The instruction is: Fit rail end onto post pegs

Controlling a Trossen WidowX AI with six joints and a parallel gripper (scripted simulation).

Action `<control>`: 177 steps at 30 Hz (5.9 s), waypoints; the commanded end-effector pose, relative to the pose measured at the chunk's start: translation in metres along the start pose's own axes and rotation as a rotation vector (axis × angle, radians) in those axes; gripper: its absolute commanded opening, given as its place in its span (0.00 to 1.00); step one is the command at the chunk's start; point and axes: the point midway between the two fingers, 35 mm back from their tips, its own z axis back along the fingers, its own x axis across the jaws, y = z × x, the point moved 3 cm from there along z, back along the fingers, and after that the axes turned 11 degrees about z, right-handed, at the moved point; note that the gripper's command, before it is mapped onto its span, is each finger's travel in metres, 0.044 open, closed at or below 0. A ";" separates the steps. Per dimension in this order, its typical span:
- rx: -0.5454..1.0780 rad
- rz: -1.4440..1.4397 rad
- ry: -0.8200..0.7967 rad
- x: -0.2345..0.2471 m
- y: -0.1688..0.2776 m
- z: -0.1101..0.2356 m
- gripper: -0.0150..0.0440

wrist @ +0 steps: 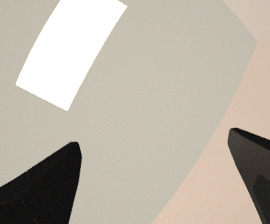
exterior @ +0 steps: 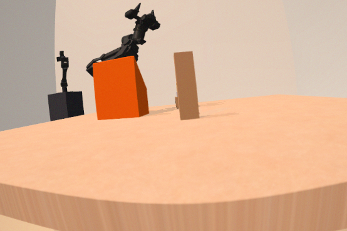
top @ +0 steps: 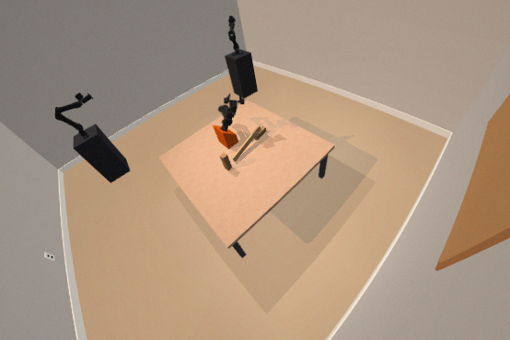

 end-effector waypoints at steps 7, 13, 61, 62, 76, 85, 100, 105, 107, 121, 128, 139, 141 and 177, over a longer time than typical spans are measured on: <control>-0.182 0.652 0.249 -0.037 -0.050 -0.016 1.00; -0.244 1.284 0.643 -0.069 -0.112 -0.014 1.00; 2.393 1.370 2.142 -0.095 -0.312 0.188 1.00; 2.467 1.308 2.097 -0.094 -0.313 0.193 1.00; 3.034 0.603 1.129 -0.081 -0.308 0.268 1.00; 3.038 0.485 0.554 -0.078 -0.297 0.297 1.00; 3.038 0.485 0.551 -0.079 -0.296 0.296 1.00; 3.038 0.485 0.551 -0.081 -0.295 0.298 1.00; 3.038 0.485 0.552 -0.082 -0.296 0.301 1.00; 3.039 0.485 0.553 -0.090 -0.298 0.323 1.00; 3.039 0.485 0.553 -0.093 -0.298 0.334 1.00; 3.036 0.486 0.552 -0.098 -0.297 0.351 1.00; 3.036 0.486 0.552 -0.099 -0.297 0.354 1.00; 3.034 0.487 0.550 -0.102 -0.296 0.363 0.25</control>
